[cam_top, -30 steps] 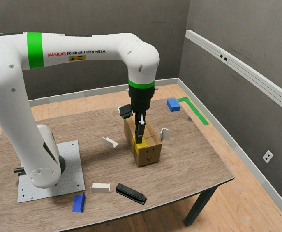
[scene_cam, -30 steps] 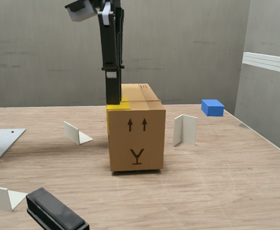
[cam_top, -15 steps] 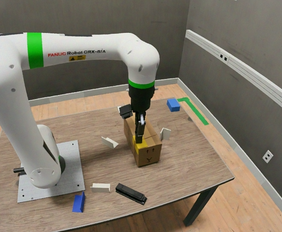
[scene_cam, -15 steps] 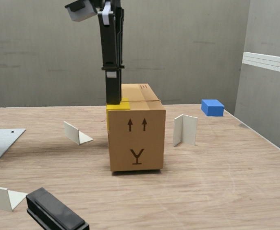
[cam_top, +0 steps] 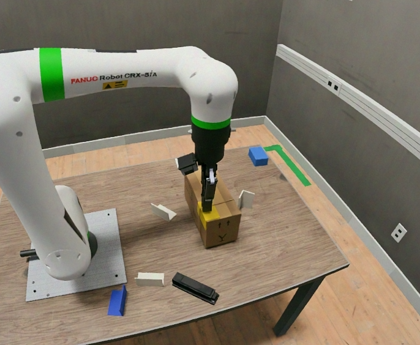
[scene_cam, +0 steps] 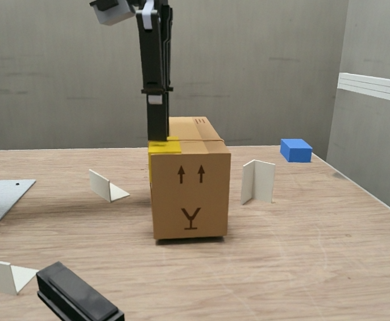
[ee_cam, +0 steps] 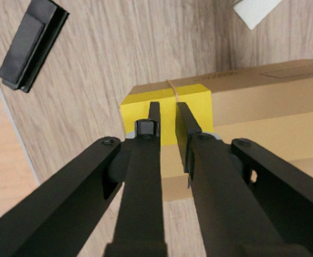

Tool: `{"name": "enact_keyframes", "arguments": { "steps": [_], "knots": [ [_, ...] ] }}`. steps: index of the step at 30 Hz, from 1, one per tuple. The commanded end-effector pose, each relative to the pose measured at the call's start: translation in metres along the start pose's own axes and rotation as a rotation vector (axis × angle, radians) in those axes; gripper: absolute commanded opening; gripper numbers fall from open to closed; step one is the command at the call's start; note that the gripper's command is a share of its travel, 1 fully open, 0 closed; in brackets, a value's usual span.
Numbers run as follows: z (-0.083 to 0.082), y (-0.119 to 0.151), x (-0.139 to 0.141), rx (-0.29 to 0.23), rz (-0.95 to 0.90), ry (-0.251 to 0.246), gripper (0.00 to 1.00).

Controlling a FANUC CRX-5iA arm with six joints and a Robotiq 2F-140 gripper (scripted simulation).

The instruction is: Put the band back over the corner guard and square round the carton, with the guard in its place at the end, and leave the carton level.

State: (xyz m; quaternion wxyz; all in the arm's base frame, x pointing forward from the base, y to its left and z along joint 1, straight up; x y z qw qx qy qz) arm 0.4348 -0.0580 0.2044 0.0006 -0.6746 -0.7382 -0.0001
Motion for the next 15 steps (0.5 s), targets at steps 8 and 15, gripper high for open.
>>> {"name": "enact_keyframes", "arguments": {
  "steps": [8, 15],
  "knots": [
    [-0.008, 0.000, 0.000, -0.002, 0.000, -0.001, 0.18],
    [-0.015, 0.000, 0.000, -0.002, 0.000, -0.001, 0.18]
  ]
}}
Point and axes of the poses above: the point where the finger pads meet when closed, its own z axis out along the fingers, its own x axis across the jaws, y = z × x, the point moved 2 cm from there along -z, back along the fingers, and after that the axes turned 13 degrees about -z, right-handed, at the moved point
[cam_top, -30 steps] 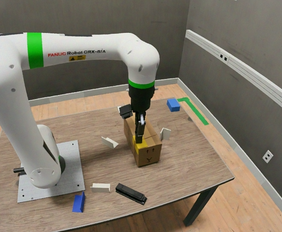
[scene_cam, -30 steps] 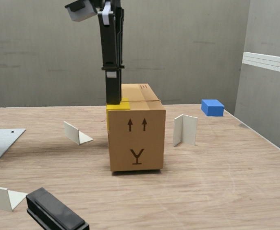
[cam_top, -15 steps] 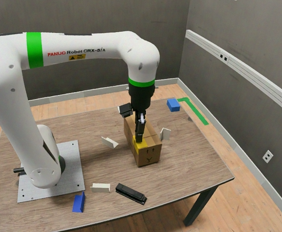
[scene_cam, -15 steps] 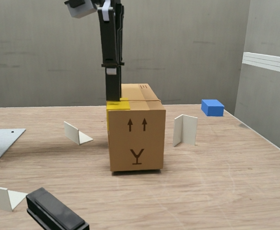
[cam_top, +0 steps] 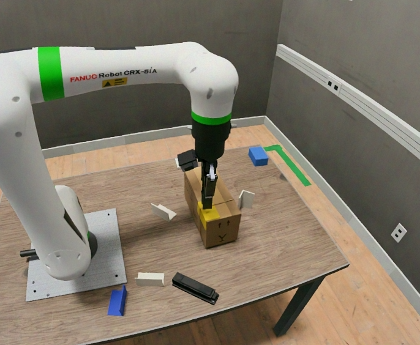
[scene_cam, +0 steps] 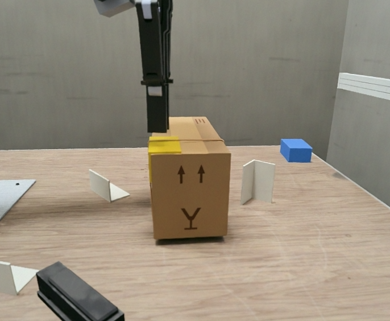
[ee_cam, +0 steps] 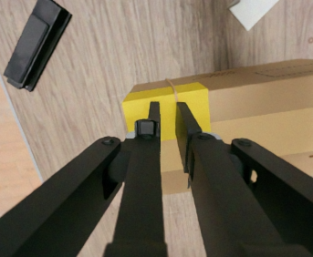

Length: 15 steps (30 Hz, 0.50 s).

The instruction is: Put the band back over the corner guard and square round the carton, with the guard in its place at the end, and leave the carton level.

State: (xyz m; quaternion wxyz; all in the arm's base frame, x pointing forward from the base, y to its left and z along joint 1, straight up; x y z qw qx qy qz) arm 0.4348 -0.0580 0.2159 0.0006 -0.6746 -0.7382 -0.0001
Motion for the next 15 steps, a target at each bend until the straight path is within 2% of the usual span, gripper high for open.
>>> {"name": "enact_keyframes", "arguments": {
  "steps": [1, 15],
  "knots": [
    [-0.0041, 0.0004, -0.0002, -0.002, 0.000, -0.001, 0.18],
    [-0.0112, 0.0004, -0.0002, -0.002, 0.000, -0.001, 0.18]
  ]
}}
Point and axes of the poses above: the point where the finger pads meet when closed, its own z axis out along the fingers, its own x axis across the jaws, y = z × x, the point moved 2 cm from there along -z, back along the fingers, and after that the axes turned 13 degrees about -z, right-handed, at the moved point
